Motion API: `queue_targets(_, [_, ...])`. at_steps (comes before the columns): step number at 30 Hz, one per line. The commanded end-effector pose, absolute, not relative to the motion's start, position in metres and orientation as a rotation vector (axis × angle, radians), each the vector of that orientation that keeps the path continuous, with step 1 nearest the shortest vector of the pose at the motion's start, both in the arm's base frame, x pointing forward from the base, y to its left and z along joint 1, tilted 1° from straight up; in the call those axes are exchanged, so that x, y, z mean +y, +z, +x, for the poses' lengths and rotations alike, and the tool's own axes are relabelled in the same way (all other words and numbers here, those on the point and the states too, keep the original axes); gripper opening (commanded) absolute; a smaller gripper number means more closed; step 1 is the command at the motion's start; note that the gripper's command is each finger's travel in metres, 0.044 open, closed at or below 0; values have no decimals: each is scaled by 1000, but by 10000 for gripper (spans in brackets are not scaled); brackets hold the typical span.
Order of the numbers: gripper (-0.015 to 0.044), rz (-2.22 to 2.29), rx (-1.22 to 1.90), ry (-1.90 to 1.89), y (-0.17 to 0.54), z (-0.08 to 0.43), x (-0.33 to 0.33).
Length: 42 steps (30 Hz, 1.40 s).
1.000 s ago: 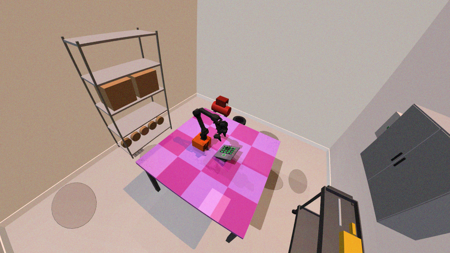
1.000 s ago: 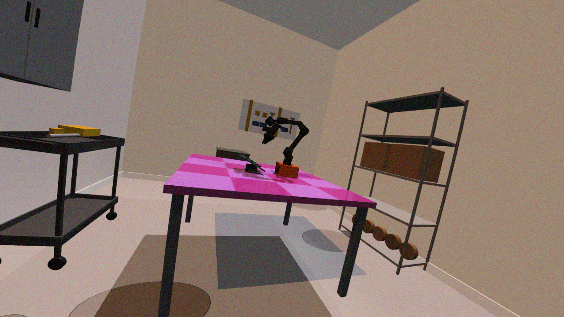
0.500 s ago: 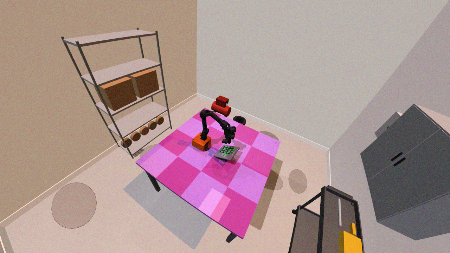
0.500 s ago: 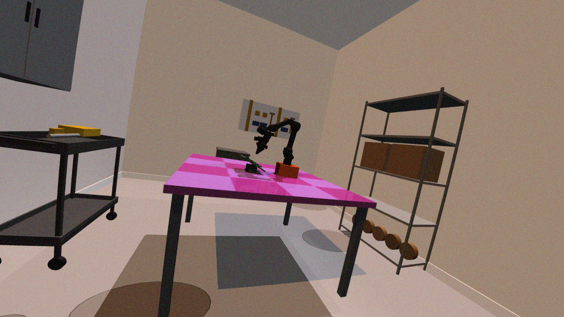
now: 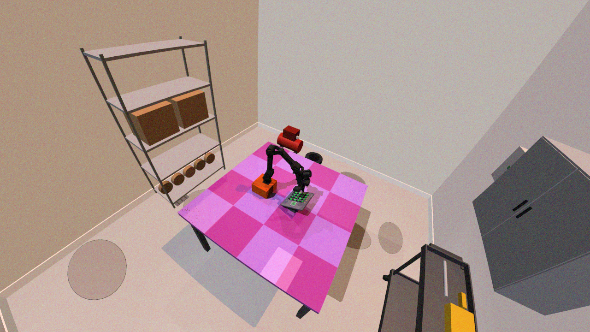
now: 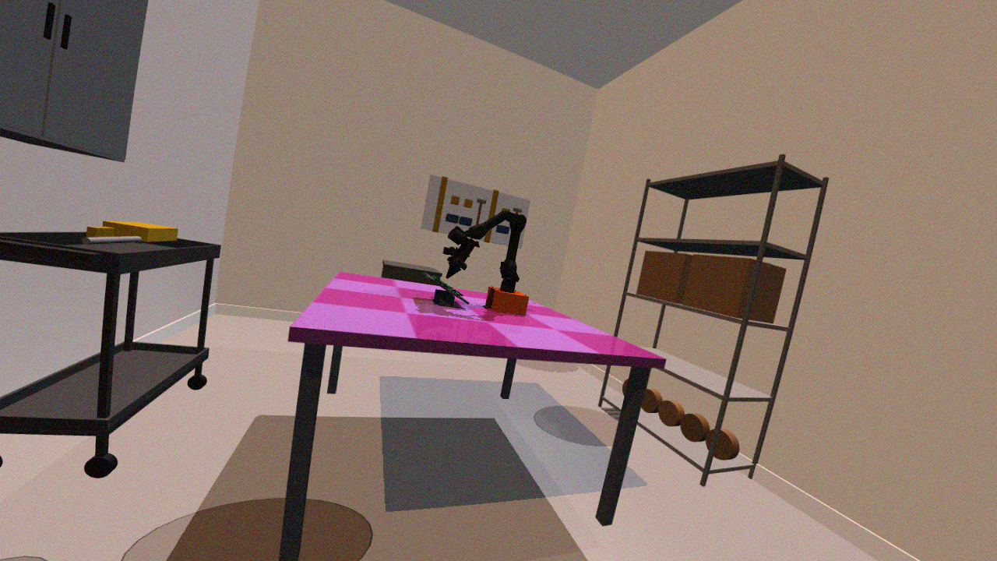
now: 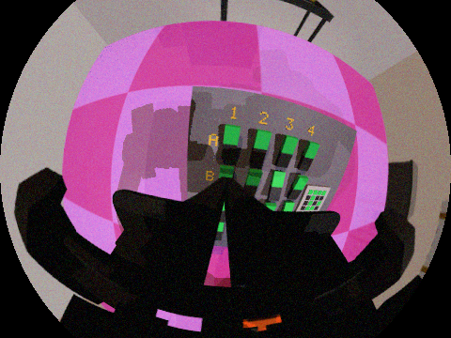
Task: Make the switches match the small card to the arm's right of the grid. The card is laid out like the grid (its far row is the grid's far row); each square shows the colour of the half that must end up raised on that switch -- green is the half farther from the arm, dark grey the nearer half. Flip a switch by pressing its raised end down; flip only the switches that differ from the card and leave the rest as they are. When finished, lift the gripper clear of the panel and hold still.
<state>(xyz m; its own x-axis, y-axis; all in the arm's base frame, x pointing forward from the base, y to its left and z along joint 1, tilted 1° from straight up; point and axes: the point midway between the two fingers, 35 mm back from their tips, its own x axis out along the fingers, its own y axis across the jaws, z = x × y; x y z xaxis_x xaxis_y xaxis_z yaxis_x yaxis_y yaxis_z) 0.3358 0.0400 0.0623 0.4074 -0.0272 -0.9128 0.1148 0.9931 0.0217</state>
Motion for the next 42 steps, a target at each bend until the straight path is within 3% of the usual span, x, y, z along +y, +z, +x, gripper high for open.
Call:
queue_targets(1, [0,84,1161,-88,53,336,40])
queue_targets(42, [0,84,1161,-88,40,342,40])
